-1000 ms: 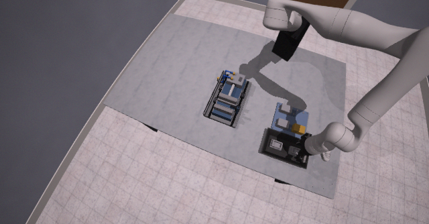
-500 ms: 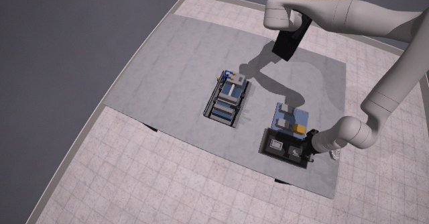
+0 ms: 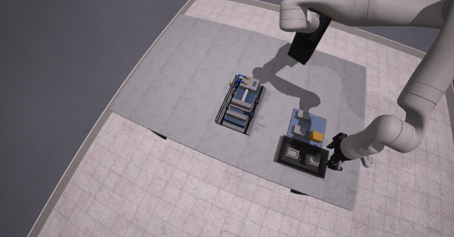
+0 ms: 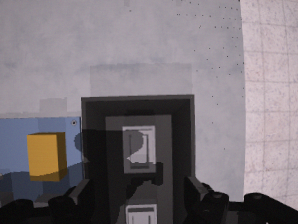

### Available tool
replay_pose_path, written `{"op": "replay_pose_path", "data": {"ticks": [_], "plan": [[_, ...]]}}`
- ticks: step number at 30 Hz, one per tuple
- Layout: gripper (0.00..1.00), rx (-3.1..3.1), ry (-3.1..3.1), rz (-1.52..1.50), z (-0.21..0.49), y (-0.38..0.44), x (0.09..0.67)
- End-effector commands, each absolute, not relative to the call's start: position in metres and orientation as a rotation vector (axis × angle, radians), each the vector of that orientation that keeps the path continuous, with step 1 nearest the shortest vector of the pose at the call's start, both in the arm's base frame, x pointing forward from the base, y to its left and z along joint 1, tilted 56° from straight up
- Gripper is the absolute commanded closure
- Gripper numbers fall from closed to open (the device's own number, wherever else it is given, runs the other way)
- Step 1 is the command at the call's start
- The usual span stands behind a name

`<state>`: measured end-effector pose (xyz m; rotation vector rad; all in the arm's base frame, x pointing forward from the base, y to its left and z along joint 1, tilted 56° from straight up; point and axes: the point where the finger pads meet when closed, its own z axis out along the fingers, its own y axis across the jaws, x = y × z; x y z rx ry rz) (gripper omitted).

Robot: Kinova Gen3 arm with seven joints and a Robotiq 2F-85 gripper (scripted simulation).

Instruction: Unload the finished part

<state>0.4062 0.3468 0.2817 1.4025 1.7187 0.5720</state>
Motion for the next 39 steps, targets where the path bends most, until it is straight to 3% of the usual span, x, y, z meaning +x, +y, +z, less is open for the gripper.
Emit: {"op": "replay_pose_path", "data": {"ticks": [1, 6, 7, 39], "plan": [[0.33, 1.393, 1.727, 0.581, 0.2845, 0.3523, 0.3997], [0.33, 1.393, 1.727, 0.581, 0.2855, 0.3525, 0.3983], [1.0, 1.393, 1.727, 0.581, 0.2855, 0.3525, 0.3983], [1.0, 1.393, 1.727, 0.581, 0.2855, 0.3525, 0.3983]]}}
